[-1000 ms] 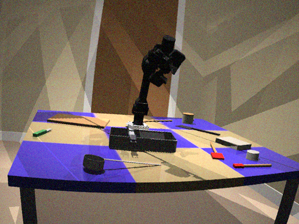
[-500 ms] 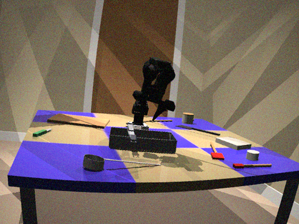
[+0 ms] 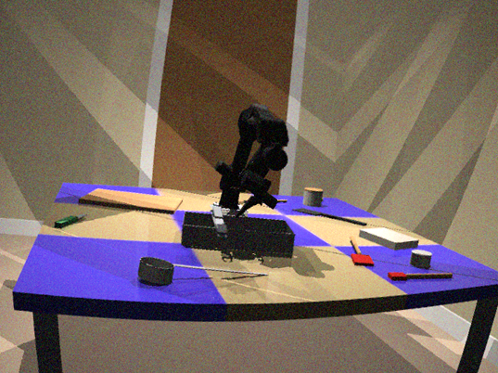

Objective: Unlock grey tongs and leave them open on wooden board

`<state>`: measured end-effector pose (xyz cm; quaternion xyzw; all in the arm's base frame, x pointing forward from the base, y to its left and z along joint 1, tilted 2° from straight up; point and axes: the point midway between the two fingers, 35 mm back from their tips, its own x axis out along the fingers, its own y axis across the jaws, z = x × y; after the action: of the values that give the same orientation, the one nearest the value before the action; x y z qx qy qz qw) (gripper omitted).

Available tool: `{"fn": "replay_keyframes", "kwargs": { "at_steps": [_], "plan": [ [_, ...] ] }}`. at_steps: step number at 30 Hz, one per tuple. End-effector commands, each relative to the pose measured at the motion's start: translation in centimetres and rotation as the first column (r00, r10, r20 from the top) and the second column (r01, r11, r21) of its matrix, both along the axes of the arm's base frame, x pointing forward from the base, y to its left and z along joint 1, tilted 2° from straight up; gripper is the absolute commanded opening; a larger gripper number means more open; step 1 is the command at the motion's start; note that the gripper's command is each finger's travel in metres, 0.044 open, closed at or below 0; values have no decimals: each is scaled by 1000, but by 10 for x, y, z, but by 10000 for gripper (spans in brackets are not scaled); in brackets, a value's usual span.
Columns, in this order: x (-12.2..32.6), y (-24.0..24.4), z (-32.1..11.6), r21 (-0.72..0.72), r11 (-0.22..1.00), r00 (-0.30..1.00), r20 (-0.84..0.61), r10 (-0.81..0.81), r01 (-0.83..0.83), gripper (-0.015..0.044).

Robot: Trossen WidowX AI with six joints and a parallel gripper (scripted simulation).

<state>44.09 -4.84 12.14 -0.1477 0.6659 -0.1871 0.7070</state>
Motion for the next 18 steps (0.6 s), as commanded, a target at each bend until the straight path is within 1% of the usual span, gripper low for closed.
{"fn": "replay_keyframes", "kwargs": {
  "at_steps": [1, 6, 18],
  "plan": [
    [-1, -1, 0, -12, 1000, 1000, -17, 15, -16, 260],
    [-9, 1, -1, -11, 1000, 1000, -18, 15, -16, 260],
    [-8, -2, -6, -11, 1000, 1000, -18, 15, -16, 260]
  ]
}}
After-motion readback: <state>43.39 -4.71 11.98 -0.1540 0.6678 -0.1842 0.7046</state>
